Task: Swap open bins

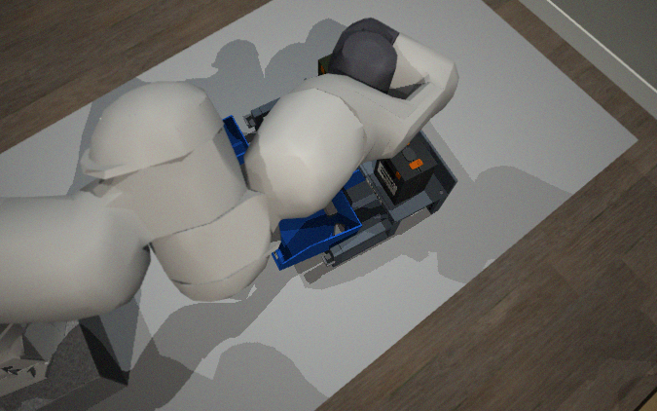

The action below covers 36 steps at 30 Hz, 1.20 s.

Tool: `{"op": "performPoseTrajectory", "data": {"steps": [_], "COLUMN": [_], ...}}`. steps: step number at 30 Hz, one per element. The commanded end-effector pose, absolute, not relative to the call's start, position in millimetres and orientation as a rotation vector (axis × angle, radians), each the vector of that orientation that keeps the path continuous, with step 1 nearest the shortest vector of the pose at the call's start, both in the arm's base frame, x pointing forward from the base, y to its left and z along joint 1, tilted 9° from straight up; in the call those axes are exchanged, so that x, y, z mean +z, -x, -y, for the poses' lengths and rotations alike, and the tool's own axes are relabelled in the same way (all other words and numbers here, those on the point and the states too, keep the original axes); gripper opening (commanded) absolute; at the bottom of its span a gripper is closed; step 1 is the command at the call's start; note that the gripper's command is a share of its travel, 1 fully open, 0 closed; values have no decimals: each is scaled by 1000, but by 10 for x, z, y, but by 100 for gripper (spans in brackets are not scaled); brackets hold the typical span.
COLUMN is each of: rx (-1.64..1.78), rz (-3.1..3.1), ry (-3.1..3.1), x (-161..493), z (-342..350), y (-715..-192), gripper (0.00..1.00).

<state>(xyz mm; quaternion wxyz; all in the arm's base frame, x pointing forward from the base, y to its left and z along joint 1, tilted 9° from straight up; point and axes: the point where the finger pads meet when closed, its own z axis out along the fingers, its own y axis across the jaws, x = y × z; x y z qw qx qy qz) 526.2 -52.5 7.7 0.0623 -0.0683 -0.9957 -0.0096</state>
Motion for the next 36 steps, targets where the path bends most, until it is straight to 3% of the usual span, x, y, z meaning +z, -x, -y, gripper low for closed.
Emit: {"op": "performPoseTrajectory", "data": {"steps": [1, 36], "rx": [-16, -17], "rz": [3004, 3005], "ry": [173, 173], "x": [91, 108], "z": [550, 563], "y": [-5264, -5390], "gripper": [0, 0]}}
